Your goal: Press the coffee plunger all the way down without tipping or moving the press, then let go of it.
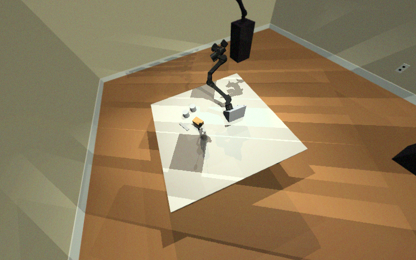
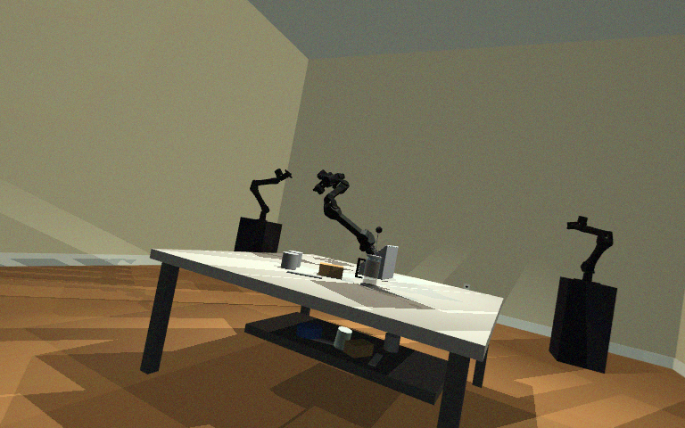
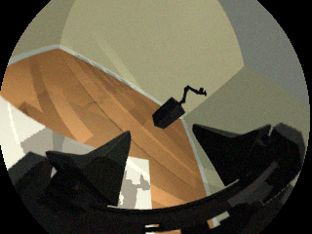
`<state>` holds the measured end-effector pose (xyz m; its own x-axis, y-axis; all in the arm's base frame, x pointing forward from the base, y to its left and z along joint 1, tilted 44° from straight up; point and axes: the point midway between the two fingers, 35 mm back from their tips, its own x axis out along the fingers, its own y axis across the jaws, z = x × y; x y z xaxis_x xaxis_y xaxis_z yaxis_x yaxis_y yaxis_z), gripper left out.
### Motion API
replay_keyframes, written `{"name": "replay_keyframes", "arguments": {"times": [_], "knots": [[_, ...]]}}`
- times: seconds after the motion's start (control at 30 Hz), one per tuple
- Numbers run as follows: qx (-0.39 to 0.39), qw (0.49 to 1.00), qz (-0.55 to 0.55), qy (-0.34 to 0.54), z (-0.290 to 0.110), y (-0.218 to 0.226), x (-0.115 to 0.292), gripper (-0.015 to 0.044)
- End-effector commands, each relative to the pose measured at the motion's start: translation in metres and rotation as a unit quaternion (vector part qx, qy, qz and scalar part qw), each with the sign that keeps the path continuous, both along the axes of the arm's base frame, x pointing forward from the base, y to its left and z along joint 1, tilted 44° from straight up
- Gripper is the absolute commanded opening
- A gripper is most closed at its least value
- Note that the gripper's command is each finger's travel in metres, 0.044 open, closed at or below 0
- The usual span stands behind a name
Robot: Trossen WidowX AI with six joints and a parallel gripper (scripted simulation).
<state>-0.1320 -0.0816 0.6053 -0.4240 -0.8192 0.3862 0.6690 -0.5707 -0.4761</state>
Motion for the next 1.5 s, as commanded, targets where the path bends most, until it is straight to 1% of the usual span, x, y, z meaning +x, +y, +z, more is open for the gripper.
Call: {"name": "replay_keyframes", "arguments": {"times": [0.0, 0.03, 0.13, 0.27, 0.47, 0.67, 0.73, 0.83, 1.03, 1.17, 1.37, 1.47], "knots": [[-0.002, 1.0, -0.002, 0.0, 0.0, 0.001, -0.001, 0.0426], [-0.007, 1.0, -0.004, -0.001, 0.001, 0.003, -0.003, 0.044], [-0.032, 0.999, -0.026, -0.003, 0.004, 0.017, -0.015, 0.044], [-0.083, 0.994, -0.076, -0.005, 0.009, 0.051, -0.037, 0.044], [-0.167, 0.971, -0.17, -0.001, 0.011, 0.118, -0.067, 0.044], [-0.246, 0.931, -0.271, 0.008, 0.006, 0.192, -0.08, 0.044], [-0.27, 0.913, -0.304, 0.014, 0.002, 0.216, -0.079, 0.044], [-0.283, 0.903, -0.324, 0.012, -0.002, 0.231, -0.077, 0.044], [-0.325, 0.859, -0.395, 0.022, -0.013, 0.283, -0.069, 0.044], [-0.356, 0.822, -0.444, 0.032, -0.024, 0.321, -0.056, 0.044], [-0.385, 0.774, -0.5, 0.042, -0.039, 0.361, -0.039, 0.044], [-0.401, 0.741, -0.536, 0.045, -0.051, 0.386, -0.026, 0.044]]}}
